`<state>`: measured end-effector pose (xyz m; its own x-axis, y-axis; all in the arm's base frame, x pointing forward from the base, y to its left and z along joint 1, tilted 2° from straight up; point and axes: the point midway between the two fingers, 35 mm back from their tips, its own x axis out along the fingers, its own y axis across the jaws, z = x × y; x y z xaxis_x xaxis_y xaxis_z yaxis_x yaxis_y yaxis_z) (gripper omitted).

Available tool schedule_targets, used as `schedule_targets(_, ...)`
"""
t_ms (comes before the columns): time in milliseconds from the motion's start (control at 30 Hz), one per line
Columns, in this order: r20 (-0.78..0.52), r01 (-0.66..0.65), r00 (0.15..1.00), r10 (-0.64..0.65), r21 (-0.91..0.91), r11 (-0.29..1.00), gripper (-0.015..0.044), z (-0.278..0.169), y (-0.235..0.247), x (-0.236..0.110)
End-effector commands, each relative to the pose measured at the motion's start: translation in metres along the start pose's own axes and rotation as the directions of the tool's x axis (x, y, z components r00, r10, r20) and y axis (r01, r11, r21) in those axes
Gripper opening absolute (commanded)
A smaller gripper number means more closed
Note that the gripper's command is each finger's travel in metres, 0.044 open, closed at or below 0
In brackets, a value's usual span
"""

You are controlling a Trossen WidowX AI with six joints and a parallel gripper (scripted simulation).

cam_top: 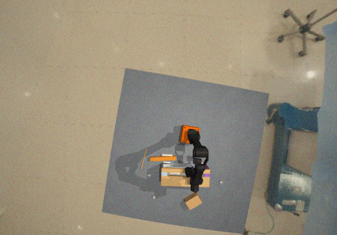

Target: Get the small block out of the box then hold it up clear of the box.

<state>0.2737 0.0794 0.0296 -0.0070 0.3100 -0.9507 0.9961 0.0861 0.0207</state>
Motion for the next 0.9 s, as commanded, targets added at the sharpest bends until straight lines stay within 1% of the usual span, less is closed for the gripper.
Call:
schedule_targets(0, -0.004, 0.003, 1.0, -0.003, 0.003, 1.0, 0.04, -0.005, -0.001, 0.003)
schedule_targets(333, -0.005, 0.003, 1.0, -0.003, 0.003, 1.0, 0.04, -0.017, -0.001, 0.007)
schedule_targets(433, -0.005, 0.002, 1.0, -0.002, 0.003, 1.0, 0.04, -0.02, 0.0, -0.007)
schedule_targets(533, -0.003, 0.001, 1.0, -0.001, 0.001, 1.0, 0.04, -0.028, 0.002, -0.038)
schedule_targets(600, -0.002, 0.0, 1.0, 0.0, 0.001, 1.0, 0.04, -0.031, 0.001, -0.052)
schedule_targets(867, -0.002, 0.0, 1.0, 0.0, 0.001, 1.0, 0.04, -0.031, 0.001, -0.054)
